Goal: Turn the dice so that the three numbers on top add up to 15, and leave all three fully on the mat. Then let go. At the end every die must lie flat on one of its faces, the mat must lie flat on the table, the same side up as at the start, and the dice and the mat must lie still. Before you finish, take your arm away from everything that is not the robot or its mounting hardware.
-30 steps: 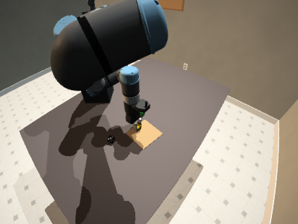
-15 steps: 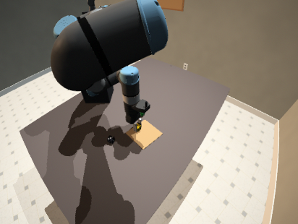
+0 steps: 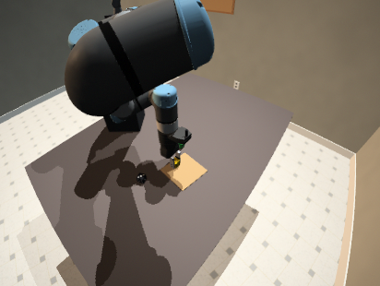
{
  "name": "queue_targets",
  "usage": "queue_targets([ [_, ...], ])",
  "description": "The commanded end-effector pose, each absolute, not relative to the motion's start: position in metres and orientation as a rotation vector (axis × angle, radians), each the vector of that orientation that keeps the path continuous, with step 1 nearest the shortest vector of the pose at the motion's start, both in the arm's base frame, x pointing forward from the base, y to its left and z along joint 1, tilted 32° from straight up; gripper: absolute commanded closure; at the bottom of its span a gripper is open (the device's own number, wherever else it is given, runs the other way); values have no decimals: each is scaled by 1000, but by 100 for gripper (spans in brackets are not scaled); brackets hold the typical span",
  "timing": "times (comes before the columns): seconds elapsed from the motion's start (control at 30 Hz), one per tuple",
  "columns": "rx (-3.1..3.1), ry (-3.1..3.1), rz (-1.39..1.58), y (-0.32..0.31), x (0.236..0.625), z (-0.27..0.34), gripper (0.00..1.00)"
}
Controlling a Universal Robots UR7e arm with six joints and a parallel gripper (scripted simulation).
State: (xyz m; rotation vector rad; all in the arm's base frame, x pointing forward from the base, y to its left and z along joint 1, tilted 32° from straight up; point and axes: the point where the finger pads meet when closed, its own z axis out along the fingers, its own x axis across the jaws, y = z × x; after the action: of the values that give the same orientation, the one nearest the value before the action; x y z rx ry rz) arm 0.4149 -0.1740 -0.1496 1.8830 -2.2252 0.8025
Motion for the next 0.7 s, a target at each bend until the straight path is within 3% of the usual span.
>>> queue_targets([
  [0.0,1883,-2225,804,-174,415,-149,43],
  [0.3,1883,-2225,804,-174,415,-149,43],
  [0.33,1883,-2225,804,-174,415,-149,37],
  [0.4,1883,-2225,804,-174,415,-149,37],
  [0.43,1883,-2225,804,-174,415,-149,31],
  [0.5,1883,-2225,804,-174,415,-149,31],
  [0.53,1883,-2225,804,-174,415,-149,25],
  [0.67,1883,-2225,804,-174,415,-149,19],
])
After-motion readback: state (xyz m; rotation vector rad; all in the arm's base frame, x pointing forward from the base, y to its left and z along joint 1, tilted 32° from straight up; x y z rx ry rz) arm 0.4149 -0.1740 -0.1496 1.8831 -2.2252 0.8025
